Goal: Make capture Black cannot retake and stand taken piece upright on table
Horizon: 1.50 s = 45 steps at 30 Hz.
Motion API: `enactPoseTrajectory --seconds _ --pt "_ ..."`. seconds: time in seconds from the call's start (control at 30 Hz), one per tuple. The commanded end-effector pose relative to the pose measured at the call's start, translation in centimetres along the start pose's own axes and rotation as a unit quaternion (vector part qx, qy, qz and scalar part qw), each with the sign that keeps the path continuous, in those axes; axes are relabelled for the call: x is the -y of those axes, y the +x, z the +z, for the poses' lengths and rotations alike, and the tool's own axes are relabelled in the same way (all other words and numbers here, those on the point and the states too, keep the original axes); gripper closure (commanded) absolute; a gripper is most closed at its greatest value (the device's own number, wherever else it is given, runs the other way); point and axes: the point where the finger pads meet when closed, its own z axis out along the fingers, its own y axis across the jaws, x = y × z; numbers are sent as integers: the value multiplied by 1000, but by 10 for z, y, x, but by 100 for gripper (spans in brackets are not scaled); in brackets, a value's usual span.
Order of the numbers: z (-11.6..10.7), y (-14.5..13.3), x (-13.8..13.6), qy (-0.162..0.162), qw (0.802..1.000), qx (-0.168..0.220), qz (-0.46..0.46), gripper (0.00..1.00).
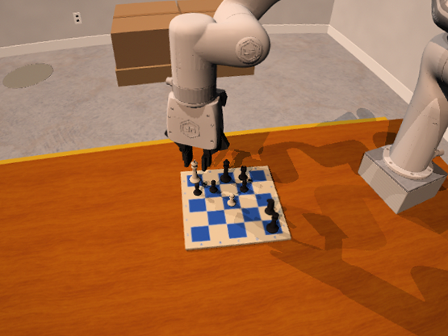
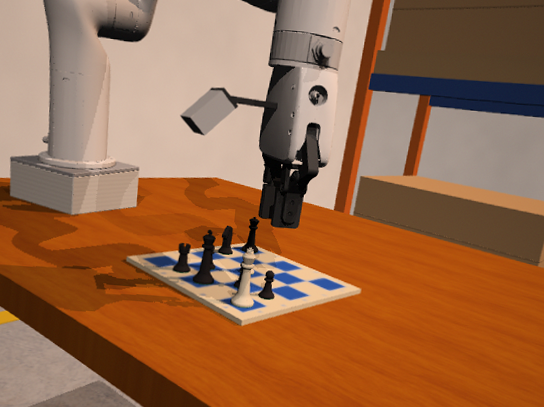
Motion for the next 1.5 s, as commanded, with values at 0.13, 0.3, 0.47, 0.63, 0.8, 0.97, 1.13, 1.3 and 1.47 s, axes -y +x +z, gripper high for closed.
enactPoseTrajectory --seconds 0.13,0.3,0.47,0.63,0.8,0.97,1.13,1.3,1.47 --pt "-2 -1 1 2 1000 1 0 66" --pt "-2 -1 1 2 1000 1 0 66" --pt "-2 -1 1 2 1000 1 0 66" --pt "-2 -1 1 2 1000 1 0 66" --pt "0 -1 1 2 1000 1 0 66" --pt "4 -1 2 2 1000 1 0 66" --pt "7 -1 2 2 1000 1 0 66" --pt "13 0 2 2 1000 1 0 66" --pt "21 0 2 2 1000 1 0 66"
